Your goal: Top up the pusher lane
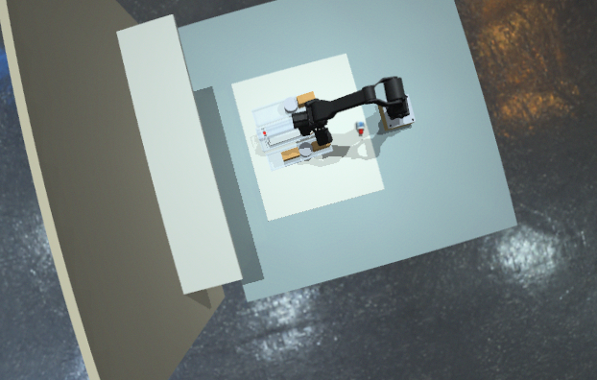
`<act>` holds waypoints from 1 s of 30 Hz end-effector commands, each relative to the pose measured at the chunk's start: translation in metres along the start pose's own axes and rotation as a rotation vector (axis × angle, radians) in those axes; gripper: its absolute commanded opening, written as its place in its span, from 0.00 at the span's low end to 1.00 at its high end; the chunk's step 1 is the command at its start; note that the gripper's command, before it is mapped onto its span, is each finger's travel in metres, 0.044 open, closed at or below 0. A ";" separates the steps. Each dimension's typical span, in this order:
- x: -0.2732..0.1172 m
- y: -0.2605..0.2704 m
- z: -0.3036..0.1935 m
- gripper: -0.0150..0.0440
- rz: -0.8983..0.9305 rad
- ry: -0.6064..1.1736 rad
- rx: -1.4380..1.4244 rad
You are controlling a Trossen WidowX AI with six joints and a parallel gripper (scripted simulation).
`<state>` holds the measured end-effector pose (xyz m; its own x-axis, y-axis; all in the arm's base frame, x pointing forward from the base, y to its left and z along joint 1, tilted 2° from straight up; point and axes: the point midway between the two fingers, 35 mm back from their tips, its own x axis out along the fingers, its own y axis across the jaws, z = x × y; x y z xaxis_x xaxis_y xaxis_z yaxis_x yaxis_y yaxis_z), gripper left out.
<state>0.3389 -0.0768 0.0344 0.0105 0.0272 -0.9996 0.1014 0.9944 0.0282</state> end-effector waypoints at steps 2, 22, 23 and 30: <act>0.000 0.000 0.007 0.25 -0.001 -0.032 0.003; 0.006 0.000 0.006 0.25 -0.001 -0.032 0.003; 0.007 0.000 0.006 0.25 -0.001 -0.032 0.003; 0.009 0.000 0.006 0.25 -0.001 -0.032 0.003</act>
<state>0.3387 -0.0767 0.0259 0.0142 0.0264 -0.9996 0.1013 0.9945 0.0277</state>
